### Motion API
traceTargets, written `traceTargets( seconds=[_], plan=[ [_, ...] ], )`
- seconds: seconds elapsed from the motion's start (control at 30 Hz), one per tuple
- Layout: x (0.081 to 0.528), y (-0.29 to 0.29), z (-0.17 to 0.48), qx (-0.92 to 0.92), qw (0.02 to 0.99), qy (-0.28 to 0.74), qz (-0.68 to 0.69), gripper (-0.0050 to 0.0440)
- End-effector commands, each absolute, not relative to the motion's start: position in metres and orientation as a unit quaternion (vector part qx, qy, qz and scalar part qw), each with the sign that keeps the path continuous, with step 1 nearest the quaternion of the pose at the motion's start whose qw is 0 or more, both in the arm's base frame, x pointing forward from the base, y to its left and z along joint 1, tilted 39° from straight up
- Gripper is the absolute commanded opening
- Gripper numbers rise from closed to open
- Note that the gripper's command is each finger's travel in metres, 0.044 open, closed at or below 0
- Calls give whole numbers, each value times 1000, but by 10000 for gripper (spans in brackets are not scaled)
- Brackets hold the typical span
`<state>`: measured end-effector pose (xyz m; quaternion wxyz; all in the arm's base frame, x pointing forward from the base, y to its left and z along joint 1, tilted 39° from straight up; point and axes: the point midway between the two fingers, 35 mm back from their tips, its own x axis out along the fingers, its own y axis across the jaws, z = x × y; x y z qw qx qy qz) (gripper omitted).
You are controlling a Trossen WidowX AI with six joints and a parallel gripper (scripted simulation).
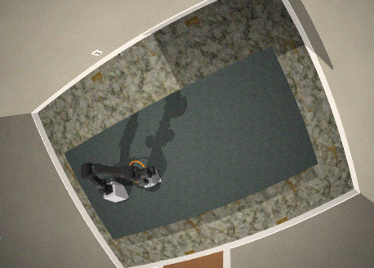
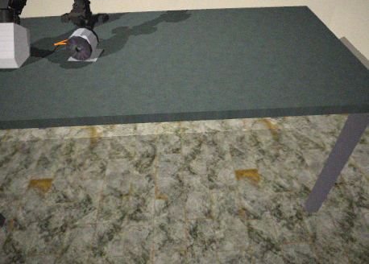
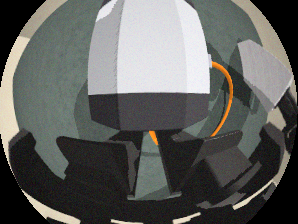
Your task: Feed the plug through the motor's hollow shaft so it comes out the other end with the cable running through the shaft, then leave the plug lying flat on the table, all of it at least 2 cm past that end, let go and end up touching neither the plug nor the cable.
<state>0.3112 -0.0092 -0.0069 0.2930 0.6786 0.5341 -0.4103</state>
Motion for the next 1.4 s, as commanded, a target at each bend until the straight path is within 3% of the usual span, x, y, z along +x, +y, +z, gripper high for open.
traceTargets(
  seconds=[0.0,0.8,1.37],
  plan=[
    [311,-9,-7,679,293,534,-410,100],
    [311,0,-6,677,295,535,-411,100],
    [312,-1,-4,678,297,535,-408,0]
  ],
)
